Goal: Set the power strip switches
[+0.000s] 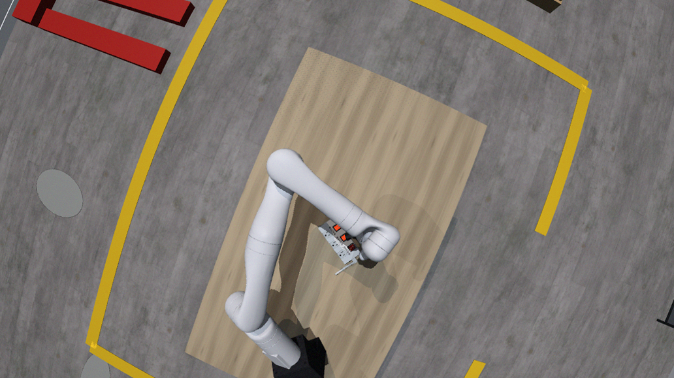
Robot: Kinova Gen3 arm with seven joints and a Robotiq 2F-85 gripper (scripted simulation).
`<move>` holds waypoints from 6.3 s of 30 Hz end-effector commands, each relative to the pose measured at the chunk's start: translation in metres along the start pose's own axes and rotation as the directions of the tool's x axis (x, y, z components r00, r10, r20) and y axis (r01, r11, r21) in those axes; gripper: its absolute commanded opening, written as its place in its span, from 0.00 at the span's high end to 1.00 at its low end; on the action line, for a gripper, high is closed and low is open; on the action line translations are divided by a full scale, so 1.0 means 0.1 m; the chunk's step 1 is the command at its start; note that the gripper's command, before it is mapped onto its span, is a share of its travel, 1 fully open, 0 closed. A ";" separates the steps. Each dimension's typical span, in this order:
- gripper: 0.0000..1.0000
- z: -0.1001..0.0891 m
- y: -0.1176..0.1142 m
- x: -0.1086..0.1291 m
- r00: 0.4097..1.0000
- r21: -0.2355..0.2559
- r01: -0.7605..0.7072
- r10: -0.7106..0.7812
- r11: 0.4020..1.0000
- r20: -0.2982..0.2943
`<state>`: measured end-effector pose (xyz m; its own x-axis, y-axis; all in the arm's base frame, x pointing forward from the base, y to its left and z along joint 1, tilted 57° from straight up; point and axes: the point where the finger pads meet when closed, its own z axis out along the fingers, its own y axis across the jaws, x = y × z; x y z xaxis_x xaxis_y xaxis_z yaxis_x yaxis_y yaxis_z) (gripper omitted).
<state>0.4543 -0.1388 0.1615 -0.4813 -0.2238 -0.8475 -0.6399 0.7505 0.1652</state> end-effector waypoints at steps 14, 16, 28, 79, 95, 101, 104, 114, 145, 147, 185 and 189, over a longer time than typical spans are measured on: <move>1.00 -0.01 -0.04 -0.03 0.989 0.044 -0.149 0.148 0.988 0.028; 1.00 -0.01 -0.04 -0.03 0.989 0.044 -0.149 0.148 0.988 0.028; 1.00 -0.02 -0.08 -0.05 0.956 0.076 -0.291 0.287 0.954 0.061; 1.00 -0.07 -0.14 -0.03 0.763 0.120 -0.645 0.625 0.755 0.168; 1.00 -0.08 -0.15 -0.02 0.708 0.121 -0.704 0.680 0.700 0.190; 1.00 -0.08 -0.15 -0.01 0.680 0.120 -0.732 0.705 0.671 0.200; 1.00 -0.09 -0.15 0.00 0.652 0.119 -0.757 0.729 0.642 0.210; 1.00 -0.10 -0.15 0.02 0.595 0.116 -0.803 0.771 0.585 0.229; 1.00 -0.13 -0.14 0.07 0.456 0.103 -0.889 0.848 0.445 0.270; 1.00 -0.13 -0.14 0.08 0.429 0.099 -0.903 0.860 0.419 0.277; 1.00 -0.16 -0.11 0.14 0.287 0.078 -0.958 0.906 0.277 0.311; 1.00 -0.16 -0.11 0.15 0.266 0.075 -0.964 0.911 0.256 0.315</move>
<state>0.4446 -0.1602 0.1546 -0.5262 0.8165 -0.2377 0.3410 0.4587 0.8205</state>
